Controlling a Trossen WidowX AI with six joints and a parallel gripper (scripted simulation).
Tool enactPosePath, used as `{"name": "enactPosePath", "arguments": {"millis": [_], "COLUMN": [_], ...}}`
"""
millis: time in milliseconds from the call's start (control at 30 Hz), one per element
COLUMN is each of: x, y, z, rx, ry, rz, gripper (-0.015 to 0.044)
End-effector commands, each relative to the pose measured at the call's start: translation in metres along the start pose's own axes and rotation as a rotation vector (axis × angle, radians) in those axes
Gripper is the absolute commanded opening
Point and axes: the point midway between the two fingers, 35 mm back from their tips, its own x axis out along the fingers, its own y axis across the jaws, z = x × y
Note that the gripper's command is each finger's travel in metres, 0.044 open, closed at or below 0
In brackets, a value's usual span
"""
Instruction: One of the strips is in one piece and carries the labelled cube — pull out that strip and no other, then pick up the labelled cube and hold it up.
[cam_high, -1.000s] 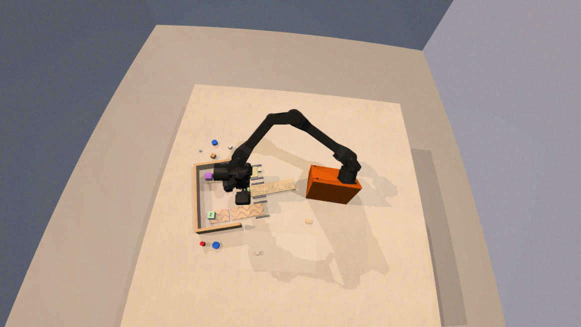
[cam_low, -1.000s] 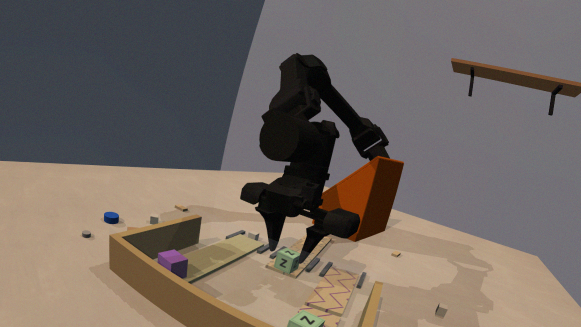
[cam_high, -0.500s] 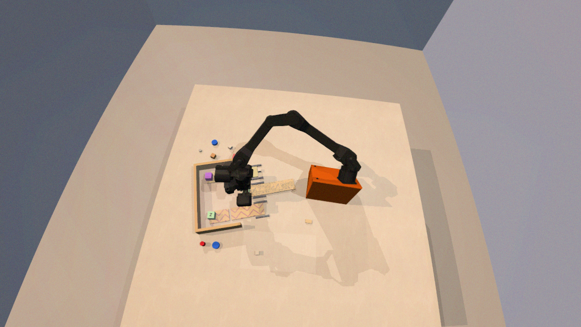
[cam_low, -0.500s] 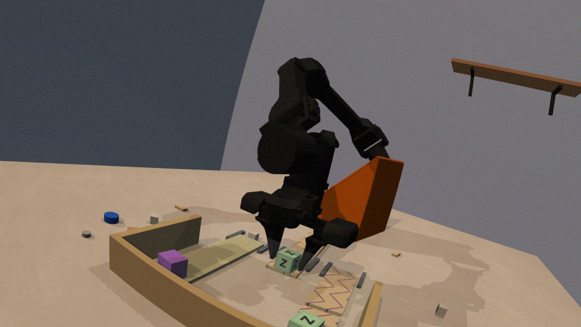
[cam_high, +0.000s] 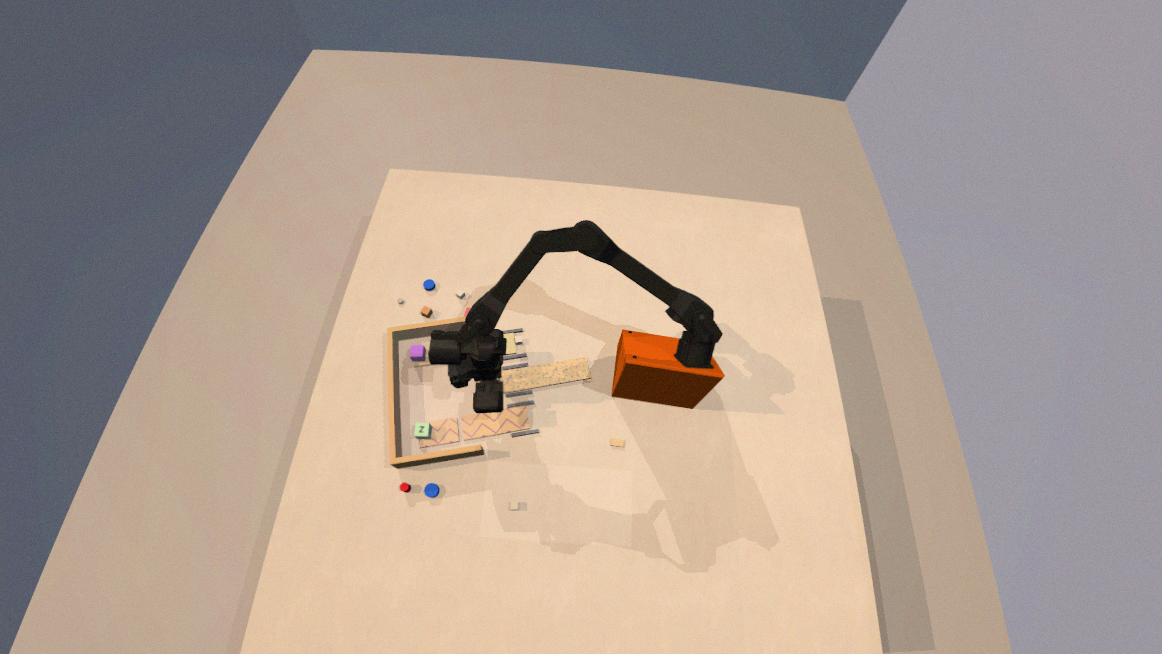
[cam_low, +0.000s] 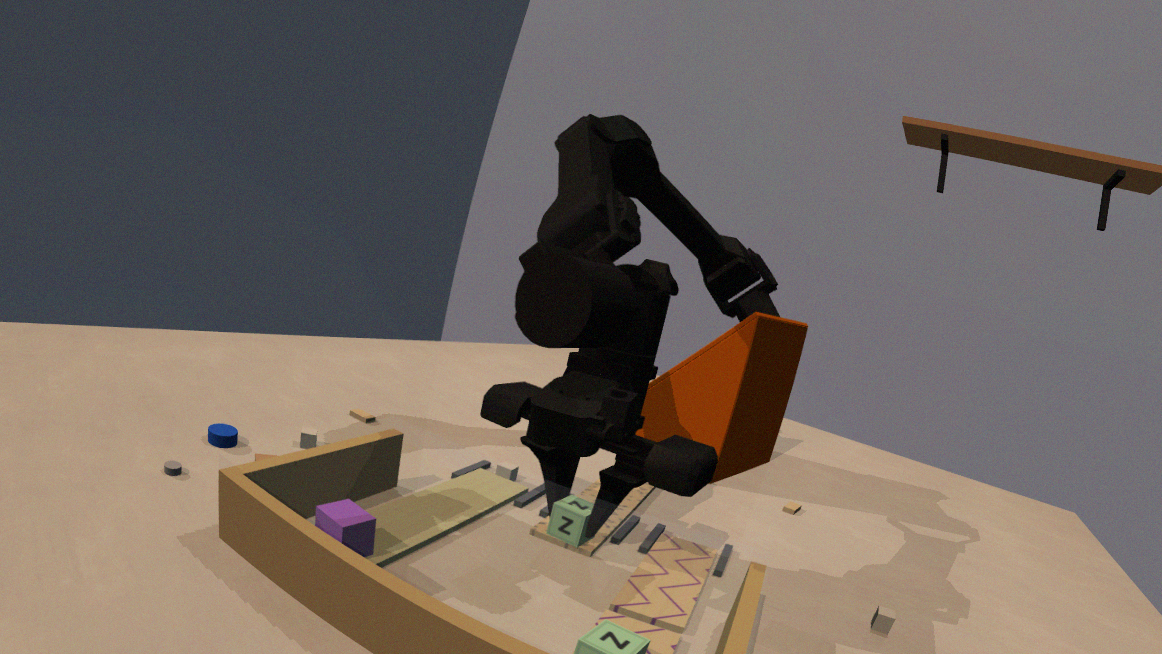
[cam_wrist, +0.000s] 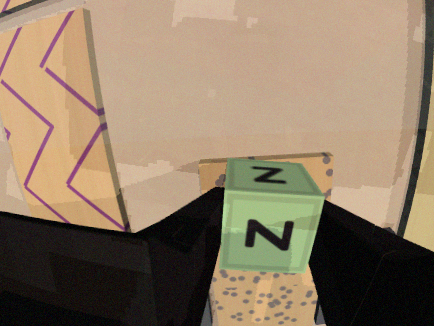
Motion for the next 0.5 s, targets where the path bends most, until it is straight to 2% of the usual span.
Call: {"name": "enactPosePath", "arguments": {"millis": [0,467], "x": [-0.004,-0.037], "y": [0.000,0.005], "z": [-0.004,-0.050], "rx": [0.000,-0.008], "ry": [0.000,0.005], "rz": [0.000,0.000], "gripper": [0.0000,0.0000]}}
